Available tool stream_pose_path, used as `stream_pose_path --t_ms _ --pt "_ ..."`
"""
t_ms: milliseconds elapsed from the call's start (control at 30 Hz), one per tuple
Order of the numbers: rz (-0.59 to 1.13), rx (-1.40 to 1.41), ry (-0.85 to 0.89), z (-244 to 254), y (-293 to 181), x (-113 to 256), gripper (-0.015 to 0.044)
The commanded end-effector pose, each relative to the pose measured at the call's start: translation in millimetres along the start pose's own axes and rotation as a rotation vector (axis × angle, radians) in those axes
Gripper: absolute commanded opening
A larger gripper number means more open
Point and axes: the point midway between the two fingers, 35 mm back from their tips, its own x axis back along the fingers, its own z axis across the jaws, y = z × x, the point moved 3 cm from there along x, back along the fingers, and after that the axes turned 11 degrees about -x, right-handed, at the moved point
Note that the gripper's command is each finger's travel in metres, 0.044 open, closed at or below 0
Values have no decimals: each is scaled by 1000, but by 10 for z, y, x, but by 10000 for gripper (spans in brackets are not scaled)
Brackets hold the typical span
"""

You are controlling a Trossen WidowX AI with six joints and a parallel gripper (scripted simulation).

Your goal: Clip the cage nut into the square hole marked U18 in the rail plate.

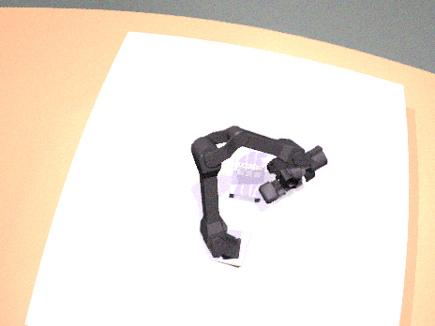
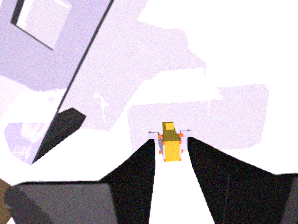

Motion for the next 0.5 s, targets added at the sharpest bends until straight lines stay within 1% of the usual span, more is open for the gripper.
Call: stream_pose_path --t_ms 0,100,200,467 --pt "-3 -4 1 3 4 -4 120" --pt "-3 -4 1 3 4 -4 120" --pt "0 0 0 0 1 -1 41" --pt "0 0 0 0 1 -1 37"
